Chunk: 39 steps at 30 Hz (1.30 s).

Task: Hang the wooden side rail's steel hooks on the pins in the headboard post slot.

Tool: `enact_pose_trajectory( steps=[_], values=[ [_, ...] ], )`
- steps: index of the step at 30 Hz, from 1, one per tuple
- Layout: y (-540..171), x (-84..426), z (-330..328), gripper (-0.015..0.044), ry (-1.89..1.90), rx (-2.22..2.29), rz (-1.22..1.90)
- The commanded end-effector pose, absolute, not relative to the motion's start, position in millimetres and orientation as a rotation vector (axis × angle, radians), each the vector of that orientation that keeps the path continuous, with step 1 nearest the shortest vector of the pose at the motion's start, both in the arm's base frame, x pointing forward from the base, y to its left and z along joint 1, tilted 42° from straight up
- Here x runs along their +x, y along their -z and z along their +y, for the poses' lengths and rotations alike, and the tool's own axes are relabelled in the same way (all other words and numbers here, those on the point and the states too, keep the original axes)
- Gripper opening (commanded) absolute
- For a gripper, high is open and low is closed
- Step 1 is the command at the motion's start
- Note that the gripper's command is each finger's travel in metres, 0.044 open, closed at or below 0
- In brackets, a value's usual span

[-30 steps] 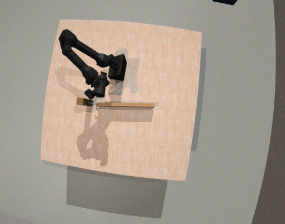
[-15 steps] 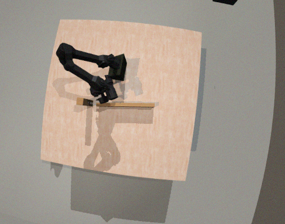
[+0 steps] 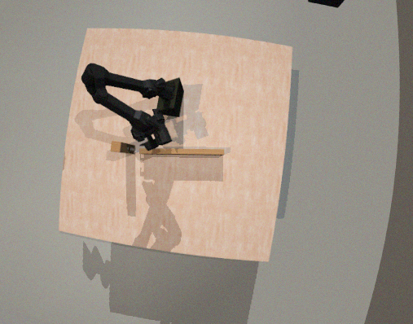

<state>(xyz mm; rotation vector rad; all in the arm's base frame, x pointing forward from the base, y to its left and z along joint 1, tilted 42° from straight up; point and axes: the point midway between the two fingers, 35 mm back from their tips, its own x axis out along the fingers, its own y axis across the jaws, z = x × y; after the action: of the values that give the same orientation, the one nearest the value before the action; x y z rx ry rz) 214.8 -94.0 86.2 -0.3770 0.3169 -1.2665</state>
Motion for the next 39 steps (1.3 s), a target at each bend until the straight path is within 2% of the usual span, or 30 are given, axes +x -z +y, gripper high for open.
enact_pose_trajectory(
  steps=[1,11,21,30,39],
  values=[
    [-87,215,-94,0.044,1.264,-0.384,0.316],
    [-86,217,-93,0.044,1.261,-0.412,0.356],
    [-71,236,-87,0.044,1.086,-0.799,0.94],
    [-60,253,-77,0.044,0.706,-1.115,1.405],
    [-53,268,-63,0.044,0.139,-1.392,1.72]
  ],
)
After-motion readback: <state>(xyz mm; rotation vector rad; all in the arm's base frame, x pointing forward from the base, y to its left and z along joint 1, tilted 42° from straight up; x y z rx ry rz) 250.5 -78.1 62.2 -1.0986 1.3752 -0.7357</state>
